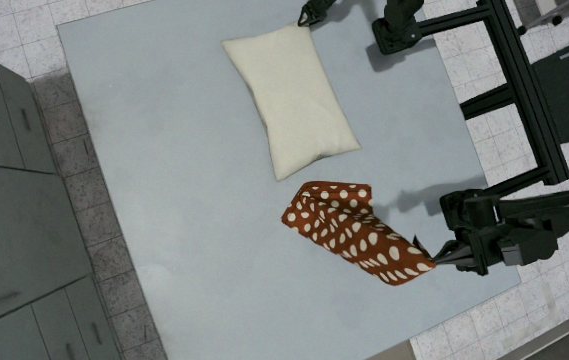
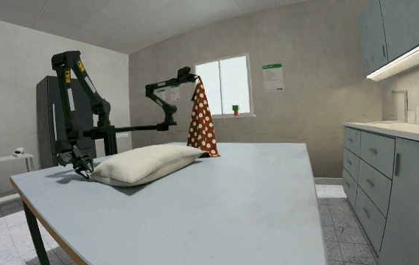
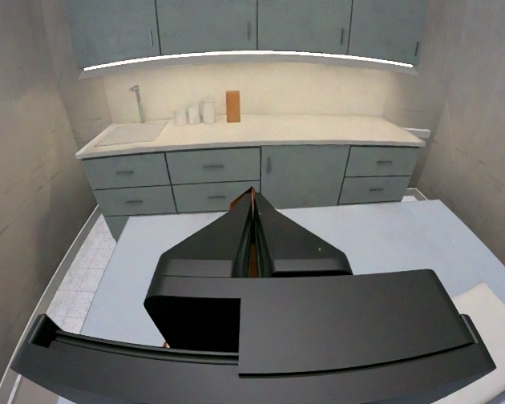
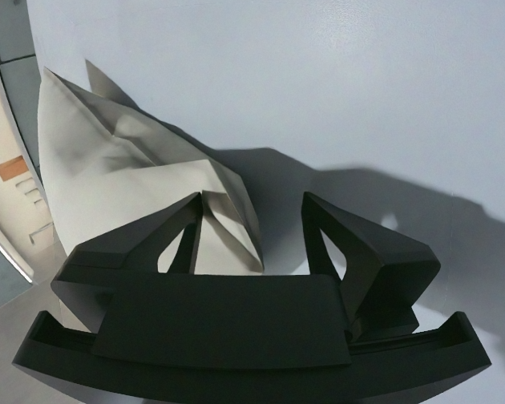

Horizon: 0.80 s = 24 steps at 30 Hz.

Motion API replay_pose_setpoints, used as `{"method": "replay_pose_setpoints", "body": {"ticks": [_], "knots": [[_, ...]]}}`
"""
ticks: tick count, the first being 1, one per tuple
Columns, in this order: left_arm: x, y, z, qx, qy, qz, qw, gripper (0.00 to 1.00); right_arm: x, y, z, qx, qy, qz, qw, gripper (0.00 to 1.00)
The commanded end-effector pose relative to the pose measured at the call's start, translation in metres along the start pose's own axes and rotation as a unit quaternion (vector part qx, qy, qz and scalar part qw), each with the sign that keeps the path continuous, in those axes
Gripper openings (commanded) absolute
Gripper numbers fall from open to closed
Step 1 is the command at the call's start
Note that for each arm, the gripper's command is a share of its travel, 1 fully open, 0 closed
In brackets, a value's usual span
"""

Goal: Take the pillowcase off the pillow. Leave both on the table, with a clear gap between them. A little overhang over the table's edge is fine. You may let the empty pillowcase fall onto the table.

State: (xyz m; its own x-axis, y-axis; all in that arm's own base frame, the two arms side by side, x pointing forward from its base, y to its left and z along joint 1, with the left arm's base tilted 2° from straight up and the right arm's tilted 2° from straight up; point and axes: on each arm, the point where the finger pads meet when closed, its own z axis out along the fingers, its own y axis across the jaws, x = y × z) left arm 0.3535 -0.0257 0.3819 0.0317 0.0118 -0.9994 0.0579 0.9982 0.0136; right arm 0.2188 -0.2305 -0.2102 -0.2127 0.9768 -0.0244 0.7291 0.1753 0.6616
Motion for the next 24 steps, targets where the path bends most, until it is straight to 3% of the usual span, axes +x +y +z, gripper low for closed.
{"method": "replay_pose_setpoints", "body": {"ticks": [1, 24], "knots": [[-0.035, 0.001, 0.001, -0.001, -0.031, -0.007, 1.000, 0.02, 0.006, 0.001, 0.001, 0.000, 0.004, 0.002, 1.000, 0.60], [-0.035, 0.001, 0.001, -0.001, -0.031, -0.007, 1.000, 0.02, -0.002, 0.030, -0.038, -0.003, -0.006, -0.005, 1.000, 0.60]]}}
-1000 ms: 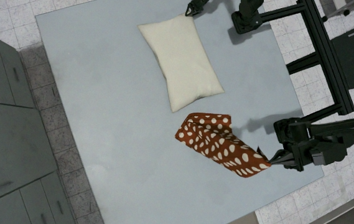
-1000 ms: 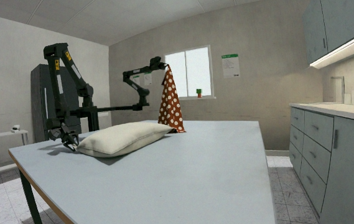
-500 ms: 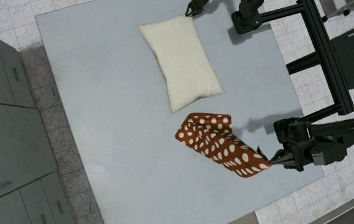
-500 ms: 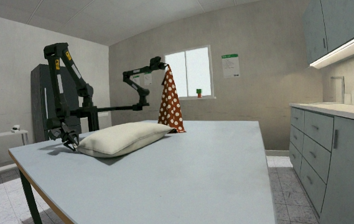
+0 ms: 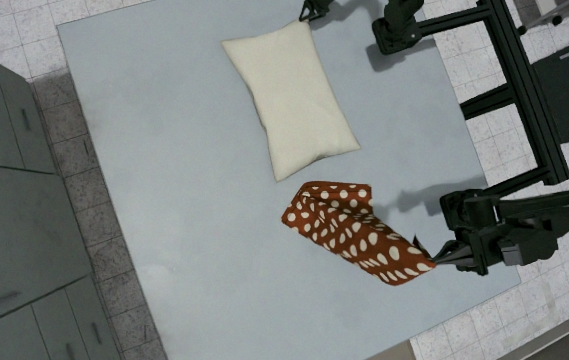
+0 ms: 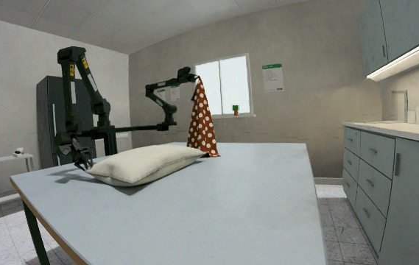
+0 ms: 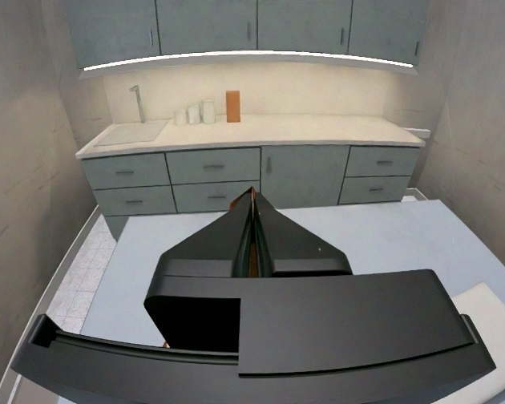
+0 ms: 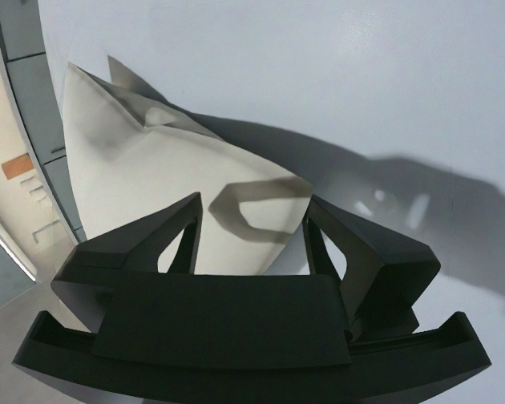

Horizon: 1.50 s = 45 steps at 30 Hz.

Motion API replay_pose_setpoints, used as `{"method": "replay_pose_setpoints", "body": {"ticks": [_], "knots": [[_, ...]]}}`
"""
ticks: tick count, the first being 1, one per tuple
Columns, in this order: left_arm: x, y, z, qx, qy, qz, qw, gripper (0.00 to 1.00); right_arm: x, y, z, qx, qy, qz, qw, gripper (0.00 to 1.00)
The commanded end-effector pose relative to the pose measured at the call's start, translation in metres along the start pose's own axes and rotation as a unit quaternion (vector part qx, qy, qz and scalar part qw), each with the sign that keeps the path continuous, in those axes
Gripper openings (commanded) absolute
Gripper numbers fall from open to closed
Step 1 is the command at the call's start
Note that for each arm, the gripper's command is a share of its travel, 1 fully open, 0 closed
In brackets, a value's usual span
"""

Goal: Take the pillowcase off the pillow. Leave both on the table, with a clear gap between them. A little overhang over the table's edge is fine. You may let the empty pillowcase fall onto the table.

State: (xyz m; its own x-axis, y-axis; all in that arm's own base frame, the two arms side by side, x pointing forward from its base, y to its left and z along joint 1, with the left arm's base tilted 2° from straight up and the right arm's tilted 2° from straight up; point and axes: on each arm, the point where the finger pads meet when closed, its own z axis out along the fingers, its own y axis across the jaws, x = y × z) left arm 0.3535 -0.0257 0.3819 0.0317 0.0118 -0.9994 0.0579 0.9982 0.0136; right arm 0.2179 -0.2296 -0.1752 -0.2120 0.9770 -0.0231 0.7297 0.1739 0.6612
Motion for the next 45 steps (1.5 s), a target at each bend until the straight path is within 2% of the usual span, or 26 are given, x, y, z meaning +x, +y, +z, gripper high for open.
{"method": "replay_pose_setpoints", "body": {"ticks": [1, 28, 30, 40, 42, 45], "knots": [[-0.035, 0.001, 0.001, -0.001, -0.031, -0.007, 1.000, 0.02, -0.002, 0.009, -0.013, -0.003, -0.006, -0.005, 1.000, 0.60], [-0.035, 0.001, 0.001, -0.001, -0.031, -0.007, 1.000, 0.02, -0.005, 0.046, -0.057, -0.004, -0.009, -0.008, 1.000, 0.60], [-0.035, 0.001, 0.001, -0.001, -0.031, -0.007, 1.000, 0.02, -0.012, 0.044, -0.053, -0.003, -0.007, -0.008, 1.000, 0.60], [-0.035, 0.001, 0.001, -0.001, -0.031, -0.007, 1.000, 0.02, -0.112, 0.099, -0.072, 0.027, -0.112, -0.138, 0.984, 0.60], [-0.035, 0.001, 0.001, -0.001, -0.031, -0.007, 1.000, 0.02, -0.124, 0.123, -0.075, 0.030, -0.125, -0.171, 0.977, 0.60], [-0.035, 0.001, 0.001, -0.001, -0.031, -0.007, 1.000, 0.02, -0.135, 0.128, -0.078, 0.034, -0.136, -0.179, 0.974, 0.60]]}}
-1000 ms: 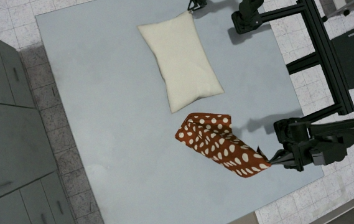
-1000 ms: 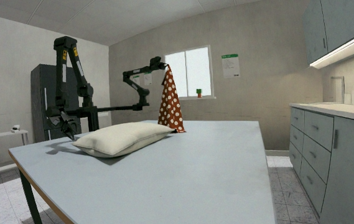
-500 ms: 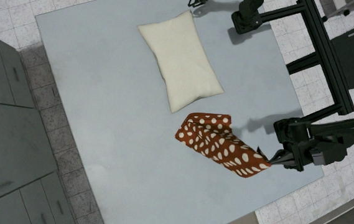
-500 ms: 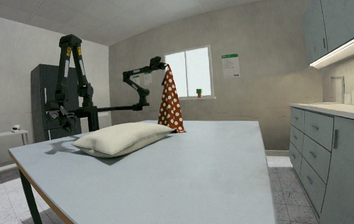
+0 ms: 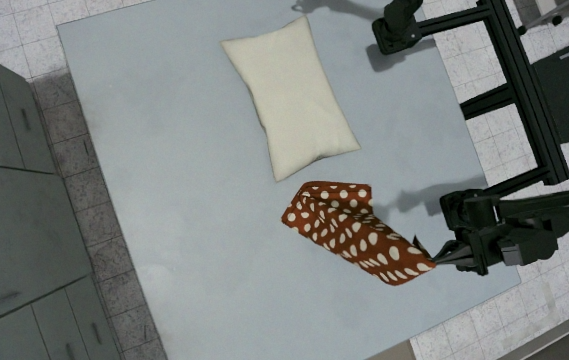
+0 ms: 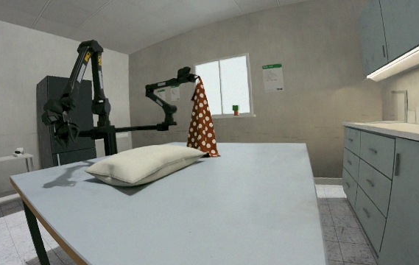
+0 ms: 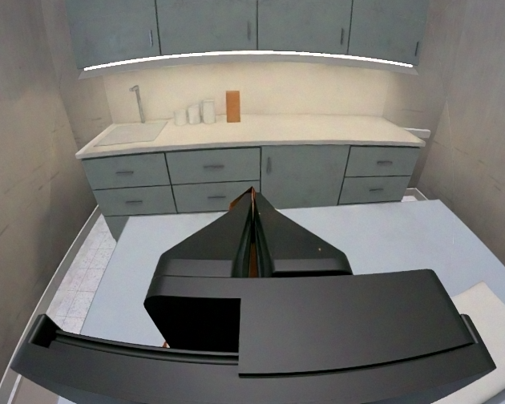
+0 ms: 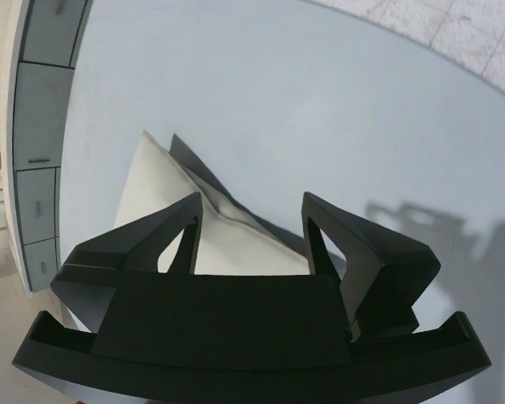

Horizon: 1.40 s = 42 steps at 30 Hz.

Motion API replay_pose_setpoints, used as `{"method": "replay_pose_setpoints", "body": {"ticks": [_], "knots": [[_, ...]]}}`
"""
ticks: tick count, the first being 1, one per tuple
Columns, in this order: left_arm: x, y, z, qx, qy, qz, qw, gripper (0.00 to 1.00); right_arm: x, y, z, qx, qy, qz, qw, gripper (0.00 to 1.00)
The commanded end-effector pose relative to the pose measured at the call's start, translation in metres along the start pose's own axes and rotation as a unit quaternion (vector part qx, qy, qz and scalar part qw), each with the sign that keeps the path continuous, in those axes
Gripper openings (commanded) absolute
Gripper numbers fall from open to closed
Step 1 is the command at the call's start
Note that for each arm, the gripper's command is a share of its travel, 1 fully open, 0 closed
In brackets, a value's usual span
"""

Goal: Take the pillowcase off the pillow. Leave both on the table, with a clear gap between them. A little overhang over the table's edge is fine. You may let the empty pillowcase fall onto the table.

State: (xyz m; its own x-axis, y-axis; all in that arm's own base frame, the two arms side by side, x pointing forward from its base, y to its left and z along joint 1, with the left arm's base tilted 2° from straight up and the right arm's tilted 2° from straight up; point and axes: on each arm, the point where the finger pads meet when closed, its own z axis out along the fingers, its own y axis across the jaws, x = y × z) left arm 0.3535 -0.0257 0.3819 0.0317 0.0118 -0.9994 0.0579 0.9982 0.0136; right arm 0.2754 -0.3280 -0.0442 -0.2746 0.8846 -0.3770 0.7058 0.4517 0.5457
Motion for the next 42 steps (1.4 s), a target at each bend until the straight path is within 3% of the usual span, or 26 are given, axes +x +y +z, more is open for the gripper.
{"method": "replay_pose_setpoints", "body": {"ticks": [1, 7, 15, 18, 23, 32, 36, 40, 42], "knots": [[-0.035, 0.001, 0.001, -0.001, -0.031, -0.007, 1.000, 0.02, -0.030, 0.011, 0.002, 0.001, -0.021, -0.036, 0.999, 0.60], [-0.035, 0.001, 0.001, -0.001, -0.031, -0.007, 1.000, 0.02, -0.111, 0.084, -0.021, -0.009, -0.109, -0.129, 0.986, 0.60], [-0.035, 0.001, 0.001, -0.001, -0.031, -0.007, 1.000, 0.02, -0.178, 0.181, -0.058, -0.029, -0.196, -0.216, 0.956, 0.60], [-0.035, 0.001, 0.001, -0.001, -0.031, -0.007, 1.000, 0.02, -0.175, 0.181, -0.054, -0.025, -0.188, -0.216, 0.958, 0.60], [-0.035, 0.001, 0.001, -0.001, -0.031, -0.007, 1.000, 0.02, -0.214, 0.263, -0.106, -0.053, -0.268, -0.268, 0.924, 0.60], [-0.035, 0.001, 0.001, -0.001, -0.031, -0.007, 1.000, 0.02, -0.241, 0.374, -0.179, -0.086, -0.353, -0.322, 0.874, 0.60], [-0.035, 0.001, 0.001, -0.001, -0.031, -0.007, 1.000, 0.02, -0.236, 0.391, -0.178, -0.089, -0.348, -0.328, 0.874, 0.60], [-0.035, 0.001, 0.001, -0.001, -0.031, -0.007, 1.000, 0.02, -0.240, 0.449, -0.247, -0.119, -0.415, -0.347, 0.833, 0.60], [-0.035, 0.001, 0.001, -0.001, -0.031, -0.007, 1.000, 0.02, -0.236, 0.465, -0.263, -0.127, -0.428, -0.352, 0.823, 0.60]]}}
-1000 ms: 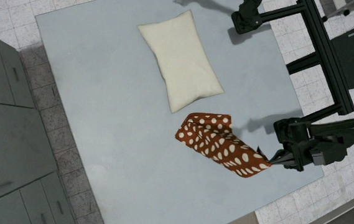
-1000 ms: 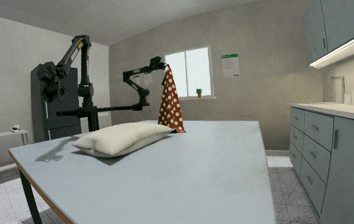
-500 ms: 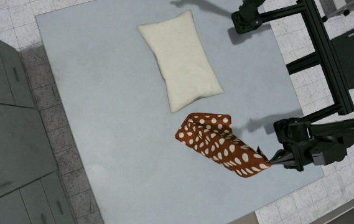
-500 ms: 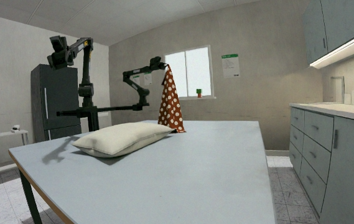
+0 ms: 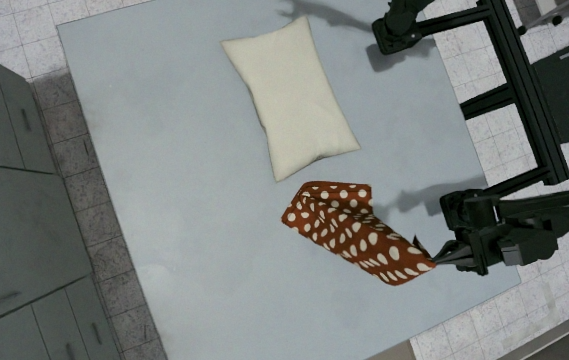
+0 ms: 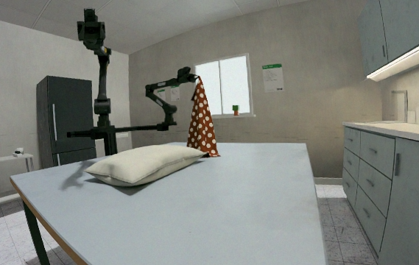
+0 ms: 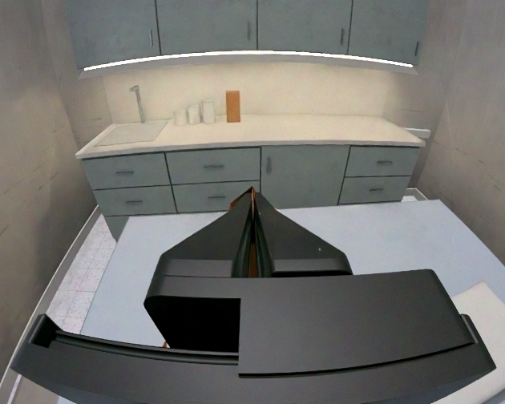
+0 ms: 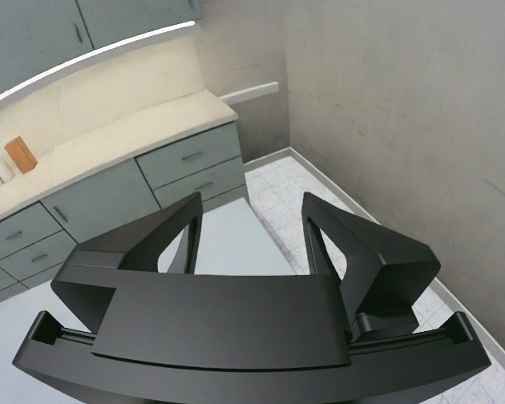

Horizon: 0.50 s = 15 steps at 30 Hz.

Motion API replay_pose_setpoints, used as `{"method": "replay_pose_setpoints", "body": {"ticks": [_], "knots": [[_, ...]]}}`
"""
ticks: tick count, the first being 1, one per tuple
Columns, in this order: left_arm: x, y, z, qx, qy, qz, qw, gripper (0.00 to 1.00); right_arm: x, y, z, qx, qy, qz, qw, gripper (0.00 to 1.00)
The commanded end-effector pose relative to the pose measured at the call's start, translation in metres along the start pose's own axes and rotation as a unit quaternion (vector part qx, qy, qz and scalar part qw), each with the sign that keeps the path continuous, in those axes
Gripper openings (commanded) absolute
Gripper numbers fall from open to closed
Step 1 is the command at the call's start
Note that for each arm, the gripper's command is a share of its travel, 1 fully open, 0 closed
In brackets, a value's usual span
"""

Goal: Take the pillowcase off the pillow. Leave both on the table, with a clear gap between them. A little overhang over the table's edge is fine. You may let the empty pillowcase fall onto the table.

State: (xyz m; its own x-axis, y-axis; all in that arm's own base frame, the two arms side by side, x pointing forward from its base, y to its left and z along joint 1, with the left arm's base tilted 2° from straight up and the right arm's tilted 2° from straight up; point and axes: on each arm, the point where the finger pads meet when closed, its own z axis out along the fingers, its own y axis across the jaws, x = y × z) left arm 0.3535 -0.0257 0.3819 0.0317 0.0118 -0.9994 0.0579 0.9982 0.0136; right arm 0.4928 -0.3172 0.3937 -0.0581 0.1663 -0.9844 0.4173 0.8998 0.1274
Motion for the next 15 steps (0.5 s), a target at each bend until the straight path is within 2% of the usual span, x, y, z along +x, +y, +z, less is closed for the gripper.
{"method": "replay_pose_setpoints", "body": {"ticks": [1, 2, 6, 7, 9, 10, 11, 15], "knots": [[-0.035, 0.001, 0.001, -0.001, -0.031, -0.007, 1.000, 0.02, -0.102, 0.045, -0.020, -0.027, -0.087, -0.034, 0.995, 0.60], [-0.035, 0.001, 0.001, -0.001, -0.031, -0.007, 1.000, 0.02, -0.098, 0.070, -0.019, -0.043, -0.078, -0.037, 0.995, 0.60], [-0.035, 0.001, 0.001, -0.001, -0.031, -0.007, 1.000, 0.02, -0.141, 0.107, -0.045, -0.054, -0.119, -0.050, 0.990, 0.60], [-0.035, 0.001, 0.001, -0.001, -0.031, -0.007, 1.000, 0.02, -0.102, 0.121, -0.023, -0.065, -0.079, -0.050, 0.993, 0.60], [-0.035, 0.001, 0.001, -0.001, -0.031, -0.007, 1.000, 0.02, -0.102, 0.121, -0.023, -0.065, -0.079, -0.050, 0.993, 0.60], [-0.035, 0.001, 0.001, -0.001, -0.031, -0.007, 1.000, 0.02, -0.059, 0.134, -0.015, -0.074, -0.042, -0.052, 0.995, 0.60], [-0.035, 0.001, 0.001, -0.001, -0.031, -0.007, 1.000, 0.02, -0.121, 0.149, -0.050, -0.083, -0.101, -0.055, 0.990, 0.60], [-0.035, 0.001, 0.001, -0.001, -0.031, -0.007, 1.000, 0.02, -0.089, 0.199, -0.065, -0.119, -0.077, -0.061, 0.988, 0.60]]}}
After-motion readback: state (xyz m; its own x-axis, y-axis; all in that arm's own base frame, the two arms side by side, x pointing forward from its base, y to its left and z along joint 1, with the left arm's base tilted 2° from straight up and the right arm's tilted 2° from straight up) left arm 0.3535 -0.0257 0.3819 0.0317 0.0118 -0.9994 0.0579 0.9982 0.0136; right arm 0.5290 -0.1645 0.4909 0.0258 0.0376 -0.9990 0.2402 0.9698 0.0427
